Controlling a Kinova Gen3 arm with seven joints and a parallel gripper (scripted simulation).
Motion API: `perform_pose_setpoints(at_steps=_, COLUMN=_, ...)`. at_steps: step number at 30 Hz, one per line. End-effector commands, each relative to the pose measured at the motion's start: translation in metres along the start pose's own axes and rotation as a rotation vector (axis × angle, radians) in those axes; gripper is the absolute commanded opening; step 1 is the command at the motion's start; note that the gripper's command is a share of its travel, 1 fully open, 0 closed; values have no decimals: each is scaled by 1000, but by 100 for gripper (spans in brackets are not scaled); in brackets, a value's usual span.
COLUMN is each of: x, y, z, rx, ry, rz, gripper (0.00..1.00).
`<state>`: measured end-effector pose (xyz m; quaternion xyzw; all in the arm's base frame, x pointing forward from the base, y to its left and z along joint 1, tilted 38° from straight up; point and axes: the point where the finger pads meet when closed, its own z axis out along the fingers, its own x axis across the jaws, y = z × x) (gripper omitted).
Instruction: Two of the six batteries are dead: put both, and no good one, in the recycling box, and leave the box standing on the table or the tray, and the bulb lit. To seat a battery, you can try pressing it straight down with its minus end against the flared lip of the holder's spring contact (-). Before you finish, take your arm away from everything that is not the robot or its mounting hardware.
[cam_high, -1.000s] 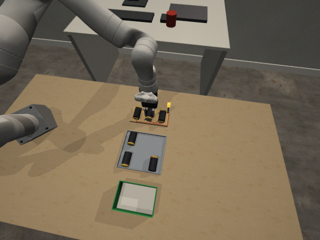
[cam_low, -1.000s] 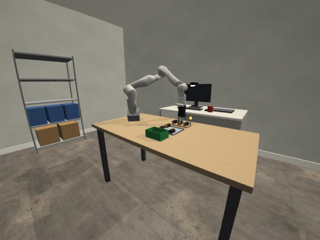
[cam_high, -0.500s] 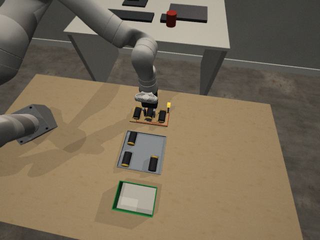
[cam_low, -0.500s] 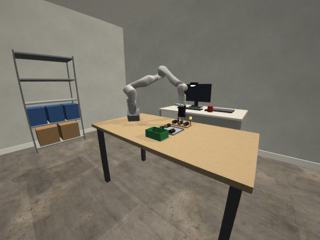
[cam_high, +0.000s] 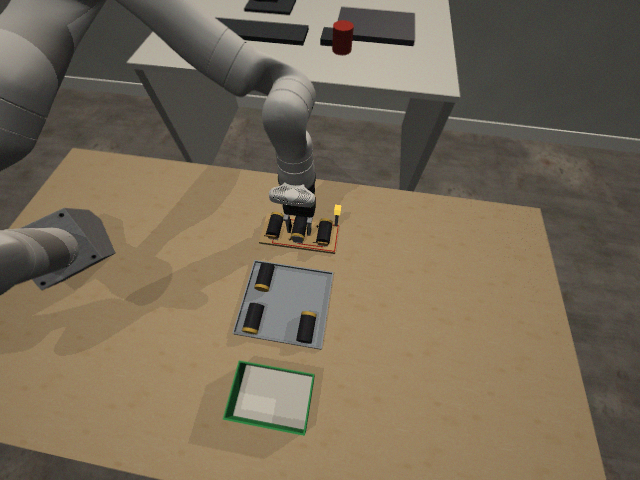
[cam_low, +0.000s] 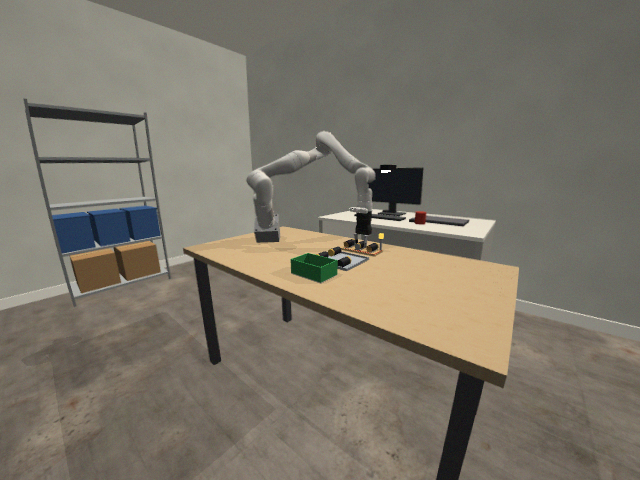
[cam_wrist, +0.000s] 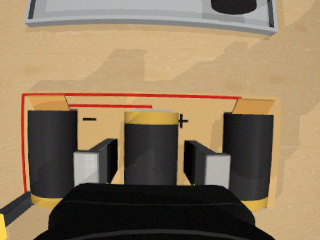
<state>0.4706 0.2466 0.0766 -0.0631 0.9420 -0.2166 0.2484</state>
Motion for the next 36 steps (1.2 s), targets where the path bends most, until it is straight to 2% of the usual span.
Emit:
perform_pose_setpoints(at_steps=1, x=0, y=0, z=-1, rx=-1, ry=-1, rz=0, gripper=90)
perform_pose_setpoints(at_steps=5, x=0, y=0, z=-3, rx=-1, ry=-1, rz=0, gripper=90)
perform_pose_setpoints(at_steps=10, x=0, y=0, z=-17, rx=-1, ry=-1, rz=0, gripper=90)
perform_pose_setpoints(at_steps=12, x=0, y=0, z=-17, rx=-1, ry=-1, rz=0, gripper=90)
perform_pose_setpoints(at_steps=19, x=0, y=0, z=-50, rx=-1, ry=-1, rz=0, gripper=90)
perform_pose_setpoints(at_steps=23, x=0, y=0, z=-62, rx=-1, ry=-1, rz=0, gripper=90)
perform_pose_setpoints(at_steps=36, x=0, y=0, z=-66, rx=-1, ry=-1, rz=0, gripper=90)
